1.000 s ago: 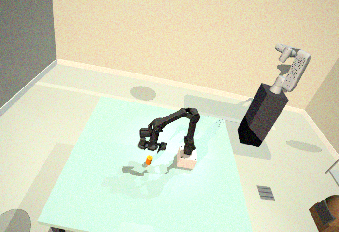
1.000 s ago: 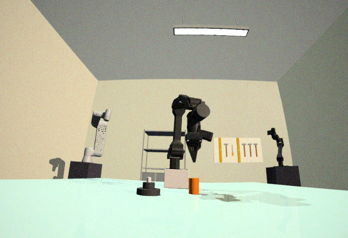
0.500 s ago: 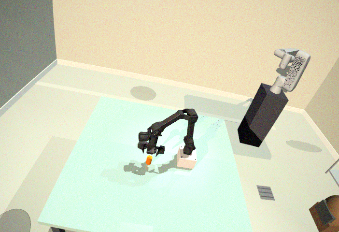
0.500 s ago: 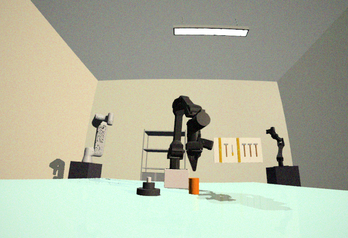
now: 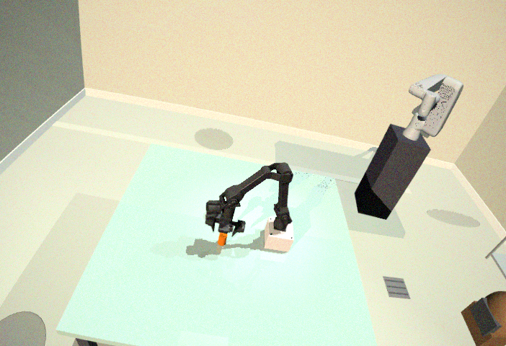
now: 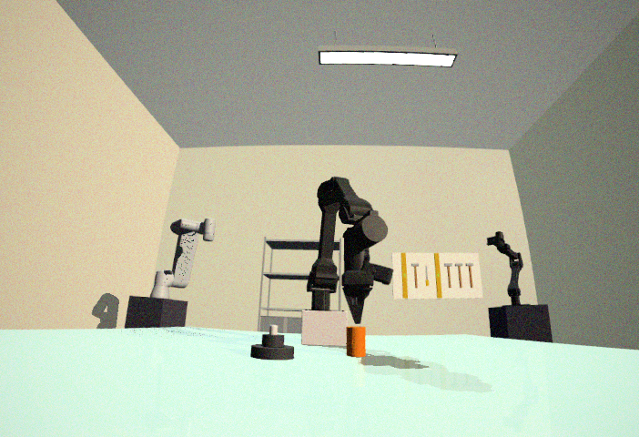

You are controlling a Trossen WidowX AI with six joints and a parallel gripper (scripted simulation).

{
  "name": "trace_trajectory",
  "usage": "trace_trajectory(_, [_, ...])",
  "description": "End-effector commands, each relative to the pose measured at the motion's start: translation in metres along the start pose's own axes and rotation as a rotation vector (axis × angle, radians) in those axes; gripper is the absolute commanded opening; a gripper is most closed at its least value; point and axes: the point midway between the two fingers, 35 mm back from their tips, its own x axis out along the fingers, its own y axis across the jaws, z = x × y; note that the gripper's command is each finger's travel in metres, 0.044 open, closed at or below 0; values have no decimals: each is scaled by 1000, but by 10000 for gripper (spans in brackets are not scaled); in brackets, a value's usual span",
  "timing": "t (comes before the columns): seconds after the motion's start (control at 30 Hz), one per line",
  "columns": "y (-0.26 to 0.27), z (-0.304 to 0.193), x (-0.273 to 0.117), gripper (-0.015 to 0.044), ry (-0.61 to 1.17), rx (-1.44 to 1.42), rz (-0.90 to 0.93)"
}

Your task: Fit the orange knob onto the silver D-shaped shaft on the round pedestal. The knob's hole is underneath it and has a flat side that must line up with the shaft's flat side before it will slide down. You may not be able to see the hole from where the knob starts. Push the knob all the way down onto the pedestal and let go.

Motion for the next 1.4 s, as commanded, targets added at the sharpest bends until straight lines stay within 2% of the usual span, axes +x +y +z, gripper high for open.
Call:
trace_trajectory(0.0, [3, -2, 10, 440, 10, 4, 12])
trace_trajectory(1.07, [5, -3, 59, 440, 10, 4, 13])
trace_trajectory(1.37, [5, -3, 59, 204, 10, 4, 13])
